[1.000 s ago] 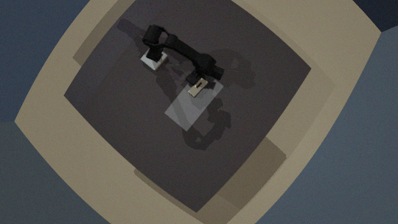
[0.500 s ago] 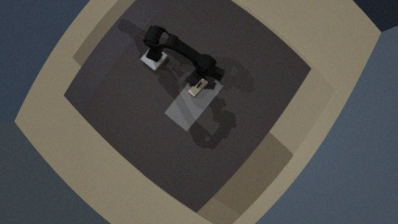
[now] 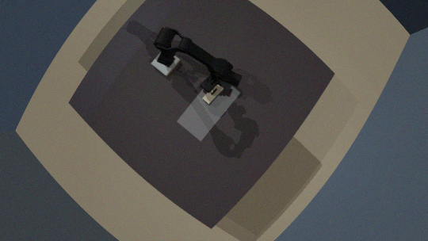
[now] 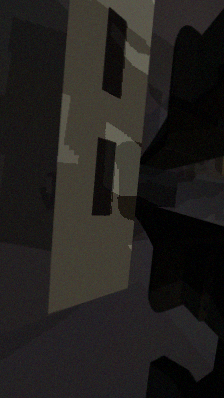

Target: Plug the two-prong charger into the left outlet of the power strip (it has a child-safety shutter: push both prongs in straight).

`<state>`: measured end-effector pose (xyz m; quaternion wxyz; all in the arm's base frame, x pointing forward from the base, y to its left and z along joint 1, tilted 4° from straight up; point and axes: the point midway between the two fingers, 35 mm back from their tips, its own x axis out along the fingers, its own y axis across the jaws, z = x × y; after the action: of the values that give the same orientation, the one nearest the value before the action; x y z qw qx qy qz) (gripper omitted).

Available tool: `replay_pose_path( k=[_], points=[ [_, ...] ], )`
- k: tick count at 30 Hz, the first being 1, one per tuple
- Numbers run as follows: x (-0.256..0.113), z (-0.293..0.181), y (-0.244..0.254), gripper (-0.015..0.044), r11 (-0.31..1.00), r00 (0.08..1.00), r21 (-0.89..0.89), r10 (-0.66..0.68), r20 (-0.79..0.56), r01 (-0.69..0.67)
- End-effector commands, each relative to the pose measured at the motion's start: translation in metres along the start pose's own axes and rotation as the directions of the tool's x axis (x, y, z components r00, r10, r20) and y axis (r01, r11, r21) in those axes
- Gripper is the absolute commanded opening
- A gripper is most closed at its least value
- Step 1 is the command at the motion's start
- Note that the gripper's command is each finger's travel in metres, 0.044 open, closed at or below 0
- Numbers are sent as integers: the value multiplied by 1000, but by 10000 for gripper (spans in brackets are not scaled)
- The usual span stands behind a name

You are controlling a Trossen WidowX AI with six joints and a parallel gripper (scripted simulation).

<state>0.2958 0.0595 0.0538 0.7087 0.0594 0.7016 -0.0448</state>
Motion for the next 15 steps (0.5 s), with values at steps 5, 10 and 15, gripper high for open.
replay_pose_path(
  k=[5, 10, 15],
  points=[
    [0, 6, 1, 0, 1000, 1000, -1, 5, 29, -5],
    [0, 5, 1, 0, 1000, 1000, -1, 5, 28, -5],
    [0, 0, 0, 0, 1000, 1000, 0, 2, 5, -2]
  ],
)
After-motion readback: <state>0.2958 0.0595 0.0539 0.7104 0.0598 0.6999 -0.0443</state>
